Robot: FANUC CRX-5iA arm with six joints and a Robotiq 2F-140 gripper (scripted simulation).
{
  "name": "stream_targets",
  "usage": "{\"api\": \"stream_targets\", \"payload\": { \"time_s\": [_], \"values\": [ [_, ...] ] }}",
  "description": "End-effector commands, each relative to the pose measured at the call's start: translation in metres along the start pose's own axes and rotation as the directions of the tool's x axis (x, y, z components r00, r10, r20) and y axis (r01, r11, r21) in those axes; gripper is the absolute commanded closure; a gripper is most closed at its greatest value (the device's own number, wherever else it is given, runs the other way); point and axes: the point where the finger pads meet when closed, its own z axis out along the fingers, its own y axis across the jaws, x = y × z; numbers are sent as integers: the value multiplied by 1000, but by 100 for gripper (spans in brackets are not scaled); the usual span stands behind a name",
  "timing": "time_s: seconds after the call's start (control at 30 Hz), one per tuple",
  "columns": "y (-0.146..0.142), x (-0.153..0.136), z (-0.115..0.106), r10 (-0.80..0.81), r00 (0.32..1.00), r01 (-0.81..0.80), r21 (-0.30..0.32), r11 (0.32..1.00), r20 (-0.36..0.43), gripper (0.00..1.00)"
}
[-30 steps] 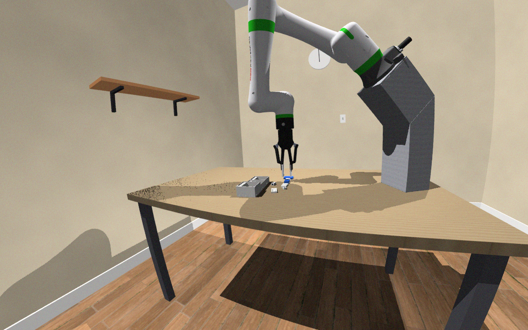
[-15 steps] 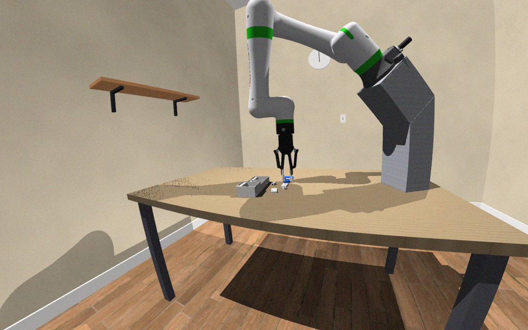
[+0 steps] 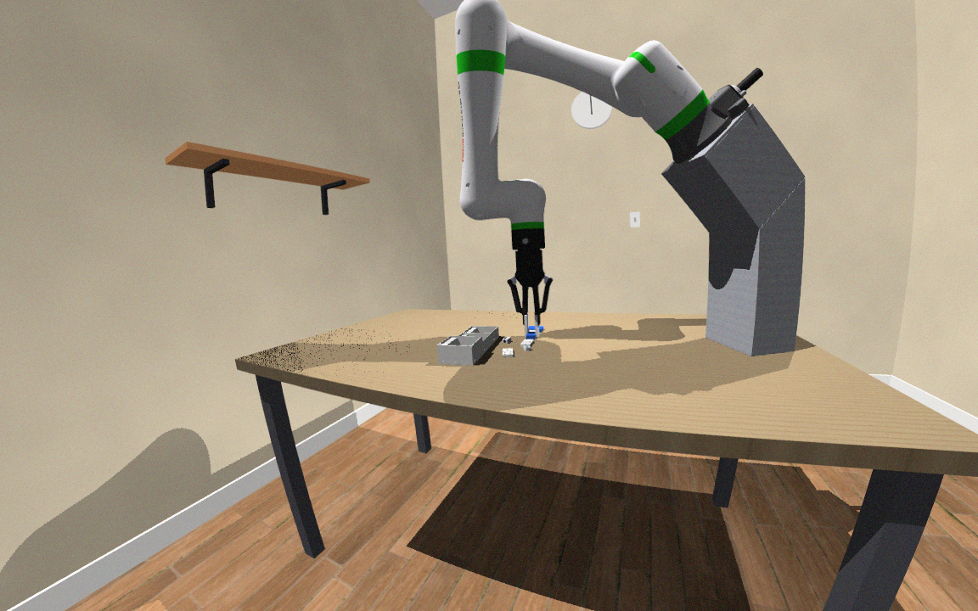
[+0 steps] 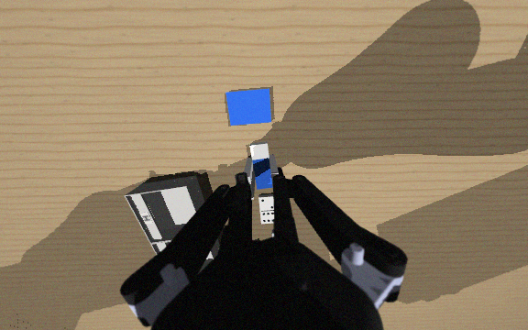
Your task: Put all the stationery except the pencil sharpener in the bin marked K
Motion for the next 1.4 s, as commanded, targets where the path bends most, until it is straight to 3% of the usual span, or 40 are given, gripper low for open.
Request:
{"api": "stream_targets", "payload": {
  "time_s": [0.0, 0.93, 1.37],
  "values": [
    [0, 0, 0, 0, 1000, 0, 0, 1000, 0, 89],
    [0, 0, 0, 0, 1000, 0, 0, 1000, 0, 89],
    [0, 0, -37, 0, 1000, 0, 0, 1000, 0, 89]
  ]
}}
